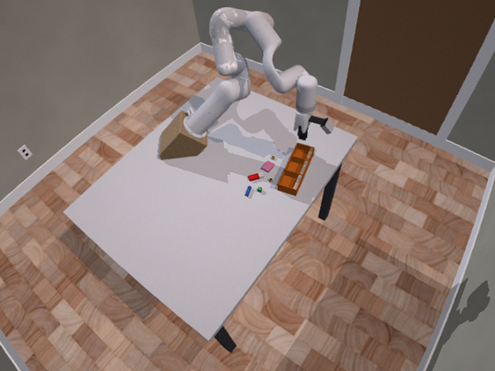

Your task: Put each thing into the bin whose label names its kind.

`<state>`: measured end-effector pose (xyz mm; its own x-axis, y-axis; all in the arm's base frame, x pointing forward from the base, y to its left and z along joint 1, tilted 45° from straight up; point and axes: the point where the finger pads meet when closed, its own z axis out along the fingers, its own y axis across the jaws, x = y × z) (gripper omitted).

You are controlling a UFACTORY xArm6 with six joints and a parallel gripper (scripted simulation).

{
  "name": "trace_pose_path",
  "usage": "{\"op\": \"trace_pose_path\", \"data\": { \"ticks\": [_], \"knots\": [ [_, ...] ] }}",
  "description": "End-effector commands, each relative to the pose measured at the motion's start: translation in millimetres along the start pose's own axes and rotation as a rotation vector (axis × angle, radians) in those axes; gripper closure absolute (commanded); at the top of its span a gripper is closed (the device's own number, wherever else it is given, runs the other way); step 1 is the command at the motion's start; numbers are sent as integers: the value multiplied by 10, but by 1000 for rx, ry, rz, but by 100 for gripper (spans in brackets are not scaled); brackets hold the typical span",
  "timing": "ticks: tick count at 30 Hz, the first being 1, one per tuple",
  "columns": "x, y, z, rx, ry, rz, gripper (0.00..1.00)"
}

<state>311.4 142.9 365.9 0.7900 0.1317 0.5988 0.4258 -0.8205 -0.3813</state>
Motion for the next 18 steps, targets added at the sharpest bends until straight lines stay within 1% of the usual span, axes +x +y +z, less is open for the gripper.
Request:
{"op": "trace_pose_path", "data": {
  "ticks": [1, 4, 15, 16, 18],
  "knots": [
    [-6, 9, -400, 8, -3, 0, 93],
    [-6, 11, -646, 7, -3, 0, 93],
    [-6, 11, -646, 7, -3, 0, 93],
    [-52, 57, -594, 7, -4, 50, 44],
    [-144, 146, -488, 7, -4, 150, 44]
  ]
}}
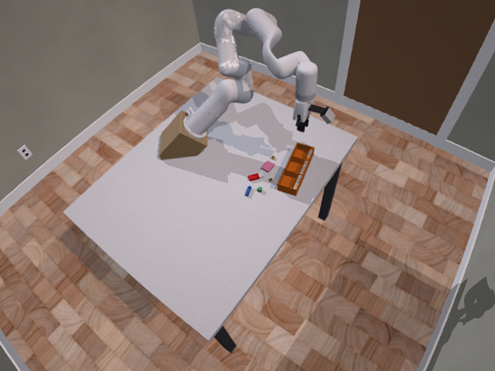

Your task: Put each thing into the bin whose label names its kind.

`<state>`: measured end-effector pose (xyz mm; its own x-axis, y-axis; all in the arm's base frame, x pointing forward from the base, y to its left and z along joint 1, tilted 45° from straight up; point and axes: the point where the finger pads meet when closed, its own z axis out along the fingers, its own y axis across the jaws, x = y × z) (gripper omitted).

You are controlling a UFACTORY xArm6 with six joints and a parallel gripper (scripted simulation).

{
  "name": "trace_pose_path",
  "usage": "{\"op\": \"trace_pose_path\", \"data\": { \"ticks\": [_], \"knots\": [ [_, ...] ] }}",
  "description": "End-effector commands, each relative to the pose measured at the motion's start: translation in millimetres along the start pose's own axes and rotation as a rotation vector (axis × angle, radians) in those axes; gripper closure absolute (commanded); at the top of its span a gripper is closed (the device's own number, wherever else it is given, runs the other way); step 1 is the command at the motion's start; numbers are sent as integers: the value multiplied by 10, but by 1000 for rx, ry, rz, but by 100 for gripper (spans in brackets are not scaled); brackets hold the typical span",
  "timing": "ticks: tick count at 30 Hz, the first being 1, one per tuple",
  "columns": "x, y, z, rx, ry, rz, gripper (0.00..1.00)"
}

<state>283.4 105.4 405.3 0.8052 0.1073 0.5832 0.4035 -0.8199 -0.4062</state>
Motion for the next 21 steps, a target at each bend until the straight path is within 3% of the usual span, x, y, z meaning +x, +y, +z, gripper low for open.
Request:
{"op": "trace_pose_path", "data": {
  "ticks": [1, 7, 9, 10, 21],
  "knots": [
    [-150, 160, 174, -1, 0, 156, 44],
    [-417, 441, 490, 1, -2, 383, 44],
    [-417, 441, 490, 1, -2, 383, 44],
    [-462, 488, 543, 0, -1, 492, 44],
    [-952, 1004, 1123, 3, -6, 873, 44]
  ]
}}
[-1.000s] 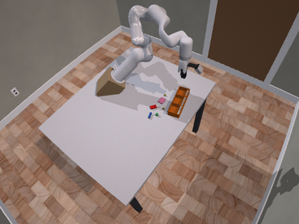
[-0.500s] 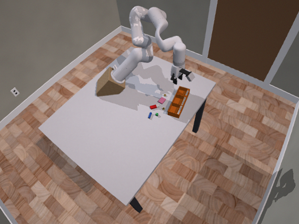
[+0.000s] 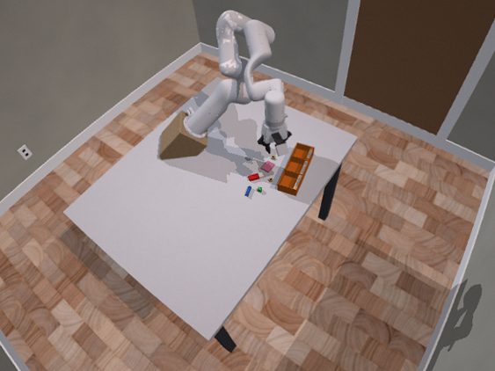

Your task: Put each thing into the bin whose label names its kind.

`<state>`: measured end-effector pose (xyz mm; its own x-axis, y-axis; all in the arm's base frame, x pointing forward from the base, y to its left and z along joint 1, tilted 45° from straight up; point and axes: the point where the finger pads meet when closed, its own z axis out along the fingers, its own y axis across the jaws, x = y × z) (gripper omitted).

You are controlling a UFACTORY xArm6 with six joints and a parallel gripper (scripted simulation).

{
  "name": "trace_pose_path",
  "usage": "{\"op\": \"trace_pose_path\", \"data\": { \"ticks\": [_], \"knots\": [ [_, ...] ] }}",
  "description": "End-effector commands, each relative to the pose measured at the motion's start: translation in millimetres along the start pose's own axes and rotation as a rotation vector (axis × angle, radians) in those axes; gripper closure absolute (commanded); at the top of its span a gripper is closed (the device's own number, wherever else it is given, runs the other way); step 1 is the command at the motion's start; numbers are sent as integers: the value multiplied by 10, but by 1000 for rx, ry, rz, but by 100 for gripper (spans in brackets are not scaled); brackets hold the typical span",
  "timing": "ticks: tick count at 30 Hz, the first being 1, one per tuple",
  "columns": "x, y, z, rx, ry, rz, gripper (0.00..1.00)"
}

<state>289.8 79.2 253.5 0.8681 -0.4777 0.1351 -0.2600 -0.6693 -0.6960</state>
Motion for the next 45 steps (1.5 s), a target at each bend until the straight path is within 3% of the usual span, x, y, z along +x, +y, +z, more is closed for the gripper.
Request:
{"op": "trace_pose_path", "data": {
  "ticks": [1, 24, 45],
  "knots": [
    [38, 233, 227, 1, 7, 156, 44],
    [39, 323, 300, 6, 13, 920, 44],
    [39, 322, 300, 6, 13, 927, 44]
  ]
}}
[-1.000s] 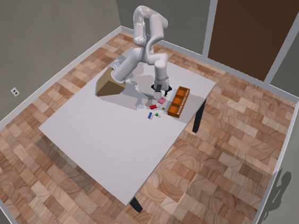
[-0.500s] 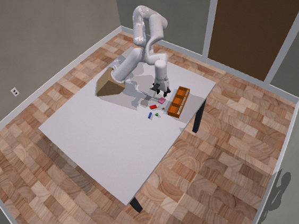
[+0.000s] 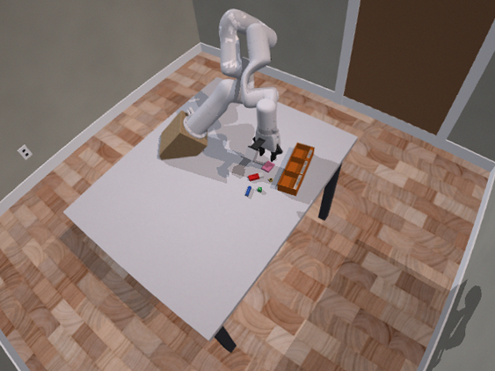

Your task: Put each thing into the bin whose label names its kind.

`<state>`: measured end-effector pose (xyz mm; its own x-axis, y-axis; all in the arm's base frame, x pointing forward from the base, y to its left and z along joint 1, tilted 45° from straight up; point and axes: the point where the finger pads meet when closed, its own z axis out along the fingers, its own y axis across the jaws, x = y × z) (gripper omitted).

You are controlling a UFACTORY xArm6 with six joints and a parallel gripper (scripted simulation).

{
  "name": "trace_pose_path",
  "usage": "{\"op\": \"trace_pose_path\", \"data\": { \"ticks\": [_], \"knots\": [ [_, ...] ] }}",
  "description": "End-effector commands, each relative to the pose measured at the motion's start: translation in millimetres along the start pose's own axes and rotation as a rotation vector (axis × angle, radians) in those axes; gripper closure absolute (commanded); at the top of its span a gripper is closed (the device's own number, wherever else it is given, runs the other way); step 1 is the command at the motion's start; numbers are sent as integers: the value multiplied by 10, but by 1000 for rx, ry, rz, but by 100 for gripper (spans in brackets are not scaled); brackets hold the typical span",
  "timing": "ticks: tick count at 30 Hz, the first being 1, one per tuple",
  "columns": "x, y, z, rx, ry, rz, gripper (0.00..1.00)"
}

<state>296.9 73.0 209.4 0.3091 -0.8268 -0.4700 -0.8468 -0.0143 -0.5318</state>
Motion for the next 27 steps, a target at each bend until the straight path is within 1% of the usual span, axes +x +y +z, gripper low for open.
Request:
{"op": "trace_pose_path", "data": {
  "ticks": [1, 14, 26, 27],
  "knots": [
    [-2, -10, -6, 2, 1, -1, 44],
    [-1, -10, -6, 2, 1, -1, 44],
    [0, -24, 475, 2, 1, -1, 44],
    [0, -24, 475, 2, 1, -1, 44]
  ]
}}
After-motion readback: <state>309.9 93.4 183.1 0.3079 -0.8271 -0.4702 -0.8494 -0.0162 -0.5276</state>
